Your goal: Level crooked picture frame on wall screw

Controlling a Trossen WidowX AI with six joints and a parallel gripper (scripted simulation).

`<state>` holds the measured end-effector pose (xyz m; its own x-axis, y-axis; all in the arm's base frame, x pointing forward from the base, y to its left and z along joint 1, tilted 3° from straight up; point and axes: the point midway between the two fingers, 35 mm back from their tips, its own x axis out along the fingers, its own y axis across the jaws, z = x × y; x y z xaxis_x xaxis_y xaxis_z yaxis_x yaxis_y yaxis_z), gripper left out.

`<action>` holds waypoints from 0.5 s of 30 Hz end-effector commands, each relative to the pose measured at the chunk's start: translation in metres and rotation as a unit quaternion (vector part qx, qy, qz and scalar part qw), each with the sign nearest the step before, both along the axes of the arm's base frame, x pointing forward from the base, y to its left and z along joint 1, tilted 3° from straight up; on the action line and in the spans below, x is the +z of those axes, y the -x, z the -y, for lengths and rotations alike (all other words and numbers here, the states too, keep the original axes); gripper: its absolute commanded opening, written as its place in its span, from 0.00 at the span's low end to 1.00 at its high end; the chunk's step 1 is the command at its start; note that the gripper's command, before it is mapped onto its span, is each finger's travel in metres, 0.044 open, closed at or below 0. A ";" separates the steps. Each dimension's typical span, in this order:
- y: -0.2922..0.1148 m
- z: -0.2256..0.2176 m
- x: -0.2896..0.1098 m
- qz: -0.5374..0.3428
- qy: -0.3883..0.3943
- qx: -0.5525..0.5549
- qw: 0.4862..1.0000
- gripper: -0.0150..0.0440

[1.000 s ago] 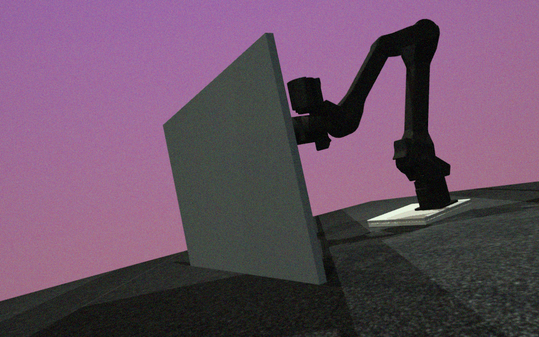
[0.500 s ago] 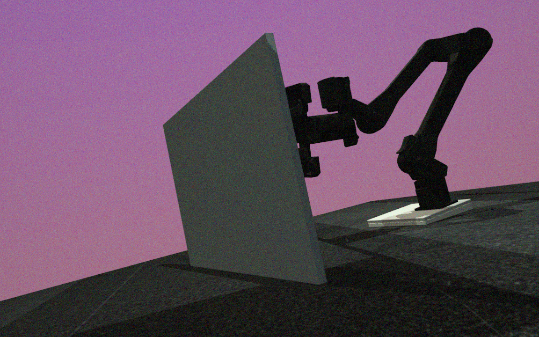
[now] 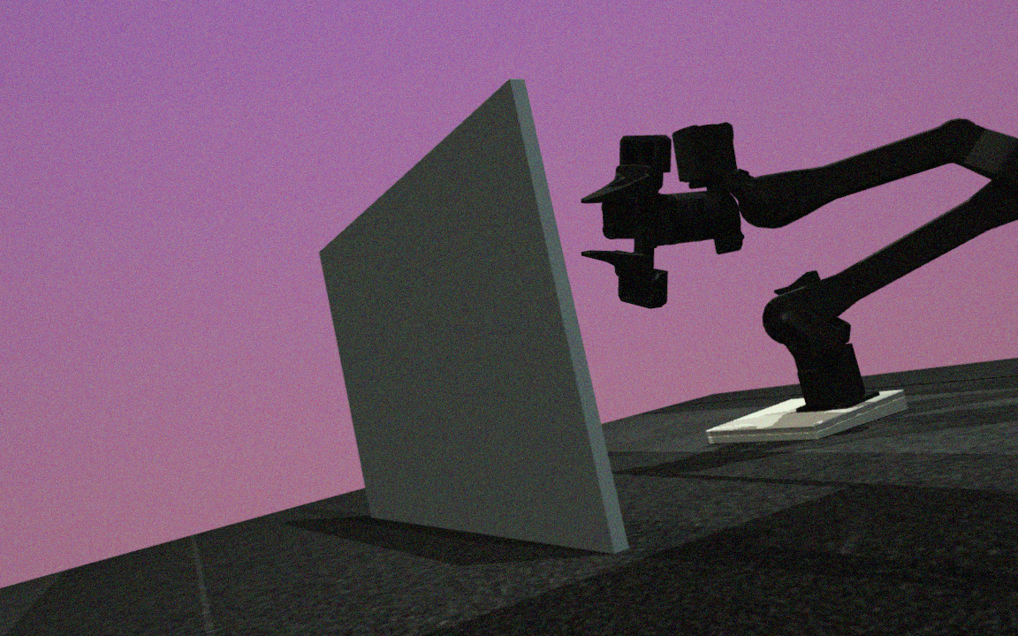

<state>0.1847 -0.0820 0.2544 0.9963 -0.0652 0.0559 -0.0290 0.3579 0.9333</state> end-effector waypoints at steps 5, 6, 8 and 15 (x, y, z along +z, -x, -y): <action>0.010 -0.011 0.000 -0.002 0.021 0.000 1.000 0.69; 0.012 -0.014 0.000 -0.003 0.025 0.000 1.000 0.69; 0.014 -0.017 -0.001 -0.004 0.029 0.001 1.000 0.69; 0.014 -0.017 -0.001 -0.004 0.029 0.001 1.000 0.69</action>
<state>0.1712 -0.0673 0.2531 0.9968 -0.0628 0.0497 -0.0203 0.4018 0.9155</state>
